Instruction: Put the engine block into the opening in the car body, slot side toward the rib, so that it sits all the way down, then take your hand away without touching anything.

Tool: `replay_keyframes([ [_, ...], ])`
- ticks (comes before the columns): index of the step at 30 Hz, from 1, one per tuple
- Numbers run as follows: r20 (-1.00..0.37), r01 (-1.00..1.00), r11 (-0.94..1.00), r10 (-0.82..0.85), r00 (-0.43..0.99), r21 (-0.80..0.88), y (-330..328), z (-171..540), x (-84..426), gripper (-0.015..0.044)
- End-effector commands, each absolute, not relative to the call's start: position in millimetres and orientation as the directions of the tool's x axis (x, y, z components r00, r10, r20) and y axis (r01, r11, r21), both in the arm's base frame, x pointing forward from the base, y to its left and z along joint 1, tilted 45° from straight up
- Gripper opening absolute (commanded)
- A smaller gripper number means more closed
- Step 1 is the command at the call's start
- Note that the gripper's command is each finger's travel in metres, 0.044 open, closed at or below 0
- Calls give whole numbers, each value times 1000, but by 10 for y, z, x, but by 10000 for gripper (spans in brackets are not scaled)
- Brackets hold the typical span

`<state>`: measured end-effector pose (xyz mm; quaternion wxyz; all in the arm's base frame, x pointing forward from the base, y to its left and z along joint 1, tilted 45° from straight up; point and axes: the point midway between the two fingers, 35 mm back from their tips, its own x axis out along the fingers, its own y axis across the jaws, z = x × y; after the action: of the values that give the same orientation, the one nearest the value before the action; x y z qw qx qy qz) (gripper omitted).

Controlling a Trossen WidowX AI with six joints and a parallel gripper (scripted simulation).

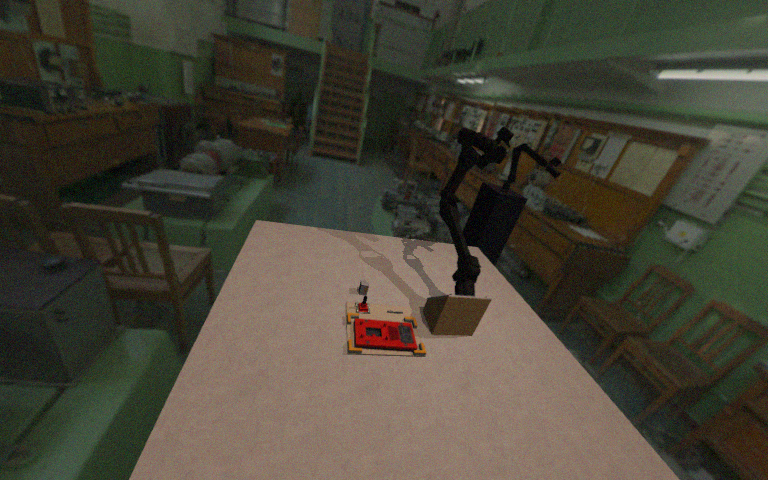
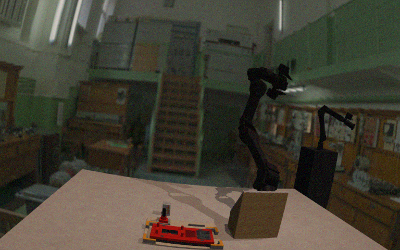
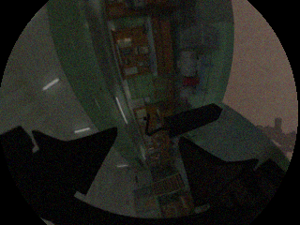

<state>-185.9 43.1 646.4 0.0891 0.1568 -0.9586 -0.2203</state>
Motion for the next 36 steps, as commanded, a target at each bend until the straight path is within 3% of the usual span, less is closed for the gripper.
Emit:
replay_keyframes([
  [1, 102, -261, 854, -340, -935, 450, 431, 6464, -1859, 426],
  [18, 187, -34, 998, -43, -981, 50, 1255, 6427, -1880, 440],
  [36, 254, 166, 907, 278, -926, -387, 2053, 6349, -1682, 440],
])
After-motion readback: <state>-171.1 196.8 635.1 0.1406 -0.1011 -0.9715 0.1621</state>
